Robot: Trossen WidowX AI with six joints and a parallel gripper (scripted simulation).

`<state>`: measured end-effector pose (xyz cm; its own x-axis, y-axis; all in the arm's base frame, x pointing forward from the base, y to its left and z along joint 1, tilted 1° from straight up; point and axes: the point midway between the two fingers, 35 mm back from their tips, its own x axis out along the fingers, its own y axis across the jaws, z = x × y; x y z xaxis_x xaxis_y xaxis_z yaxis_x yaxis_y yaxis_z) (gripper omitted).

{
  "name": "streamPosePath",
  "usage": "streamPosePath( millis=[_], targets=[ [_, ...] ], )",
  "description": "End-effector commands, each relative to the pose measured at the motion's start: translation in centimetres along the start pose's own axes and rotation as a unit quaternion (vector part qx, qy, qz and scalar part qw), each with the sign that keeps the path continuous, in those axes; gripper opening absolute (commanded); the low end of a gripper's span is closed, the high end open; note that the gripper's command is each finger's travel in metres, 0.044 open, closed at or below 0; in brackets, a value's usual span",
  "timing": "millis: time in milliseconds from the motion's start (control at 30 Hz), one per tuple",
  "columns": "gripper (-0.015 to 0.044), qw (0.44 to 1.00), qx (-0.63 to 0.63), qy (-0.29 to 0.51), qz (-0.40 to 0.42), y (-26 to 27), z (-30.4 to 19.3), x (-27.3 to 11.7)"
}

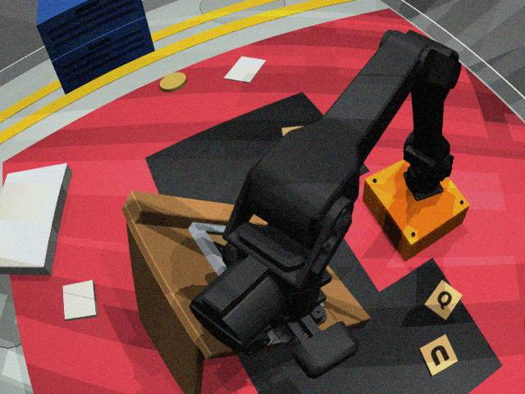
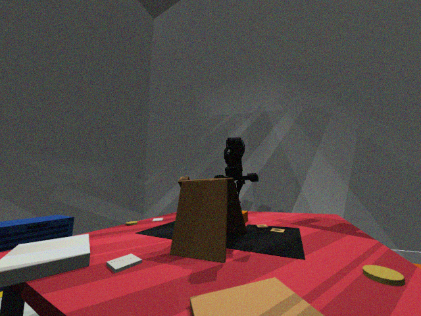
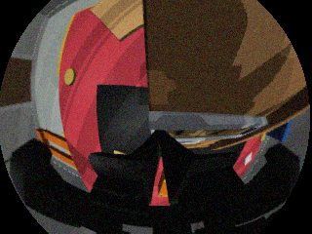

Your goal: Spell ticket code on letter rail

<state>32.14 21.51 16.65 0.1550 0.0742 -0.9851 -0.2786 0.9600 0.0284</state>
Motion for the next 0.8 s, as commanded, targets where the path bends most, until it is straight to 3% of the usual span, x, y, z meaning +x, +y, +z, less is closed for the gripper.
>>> streamPosePath(
  millis=[0, 767],
  targets=[
    [0.0, 1.0, -0.003, 0.001, 0.0, -0.14, -0.04, 0.09],
    [0.0, 1.0, -0.003, 0.002, 0.0, -0.3, -0.71, -0.78]
  ],
)
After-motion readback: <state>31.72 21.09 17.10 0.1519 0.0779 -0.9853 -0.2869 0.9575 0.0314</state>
